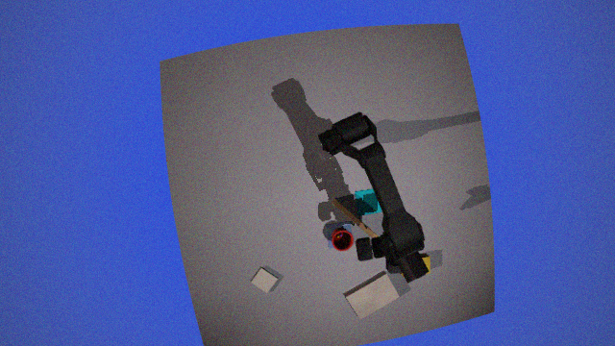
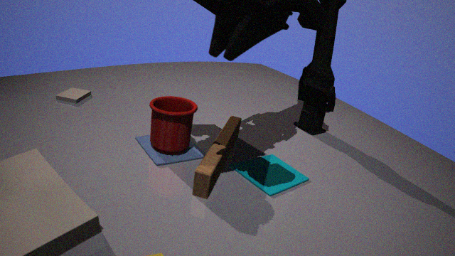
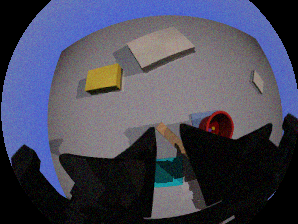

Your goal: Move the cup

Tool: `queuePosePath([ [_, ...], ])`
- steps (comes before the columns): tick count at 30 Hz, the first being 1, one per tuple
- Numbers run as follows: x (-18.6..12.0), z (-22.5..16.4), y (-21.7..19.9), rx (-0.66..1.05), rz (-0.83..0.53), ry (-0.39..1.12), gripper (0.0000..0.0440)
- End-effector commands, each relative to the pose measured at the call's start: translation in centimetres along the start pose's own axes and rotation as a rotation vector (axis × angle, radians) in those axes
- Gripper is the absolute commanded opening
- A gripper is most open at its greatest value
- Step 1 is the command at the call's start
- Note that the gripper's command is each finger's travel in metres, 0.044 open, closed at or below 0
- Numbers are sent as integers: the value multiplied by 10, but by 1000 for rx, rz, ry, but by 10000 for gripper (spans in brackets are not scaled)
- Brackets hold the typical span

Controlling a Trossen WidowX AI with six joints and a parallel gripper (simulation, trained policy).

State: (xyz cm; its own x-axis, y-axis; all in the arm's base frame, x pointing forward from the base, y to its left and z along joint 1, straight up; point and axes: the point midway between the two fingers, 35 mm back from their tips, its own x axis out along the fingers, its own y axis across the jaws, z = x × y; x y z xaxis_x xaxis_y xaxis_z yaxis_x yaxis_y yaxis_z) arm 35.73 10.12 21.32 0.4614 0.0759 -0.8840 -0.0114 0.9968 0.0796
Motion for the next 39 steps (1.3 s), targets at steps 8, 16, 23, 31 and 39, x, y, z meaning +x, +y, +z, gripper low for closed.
queuePosePath([
  [8,16,-6,-14,-48,-60,135,114],
  [16,27,-13,-30,-94,-96,243,105],
  [23,38,-21,-46,-140,-121,331,103],
  [31,52,-31,-64,-186,-139,405,123],
  [39,70,-43,-79,-229,-140,459,145],
])
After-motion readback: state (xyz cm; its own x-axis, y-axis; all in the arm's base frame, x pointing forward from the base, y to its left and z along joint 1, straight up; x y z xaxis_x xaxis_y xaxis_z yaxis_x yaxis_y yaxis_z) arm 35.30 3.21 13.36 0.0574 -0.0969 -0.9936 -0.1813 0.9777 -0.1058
